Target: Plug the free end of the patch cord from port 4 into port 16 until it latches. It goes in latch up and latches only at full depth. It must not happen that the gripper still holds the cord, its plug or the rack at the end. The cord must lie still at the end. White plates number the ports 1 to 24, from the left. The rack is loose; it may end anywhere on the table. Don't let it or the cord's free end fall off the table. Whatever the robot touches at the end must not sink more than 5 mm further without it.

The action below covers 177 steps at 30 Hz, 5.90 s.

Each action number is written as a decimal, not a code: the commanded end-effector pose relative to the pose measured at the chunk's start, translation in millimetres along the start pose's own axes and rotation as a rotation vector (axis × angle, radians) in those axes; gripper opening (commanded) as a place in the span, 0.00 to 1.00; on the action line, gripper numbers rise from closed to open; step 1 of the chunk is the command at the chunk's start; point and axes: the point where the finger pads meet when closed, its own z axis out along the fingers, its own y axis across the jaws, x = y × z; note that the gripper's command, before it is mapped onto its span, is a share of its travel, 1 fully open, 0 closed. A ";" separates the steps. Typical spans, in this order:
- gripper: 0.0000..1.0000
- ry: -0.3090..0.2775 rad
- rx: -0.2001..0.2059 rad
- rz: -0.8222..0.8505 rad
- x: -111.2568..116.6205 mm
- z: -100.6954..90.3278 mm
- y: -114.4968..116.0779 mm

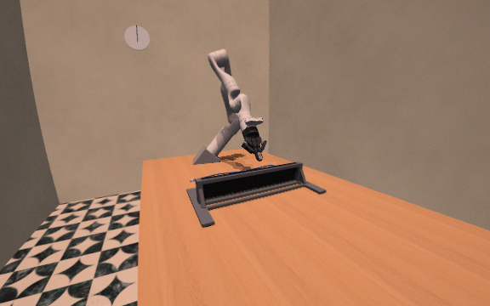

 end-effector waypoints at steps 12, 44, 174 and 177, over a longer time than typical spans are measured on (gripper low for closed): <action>0.00 0.005 -0.006 -0.013 1.4 0.1 2.8; 0.00 -0.002 0.004 -0.018 -1.4 -54.2 -1.5; 0.00 0.004 -0.001 -0.017 2.5 0.9 99.5; 0.00 0.004 0.000 -0.017 2.7 0.9 99.3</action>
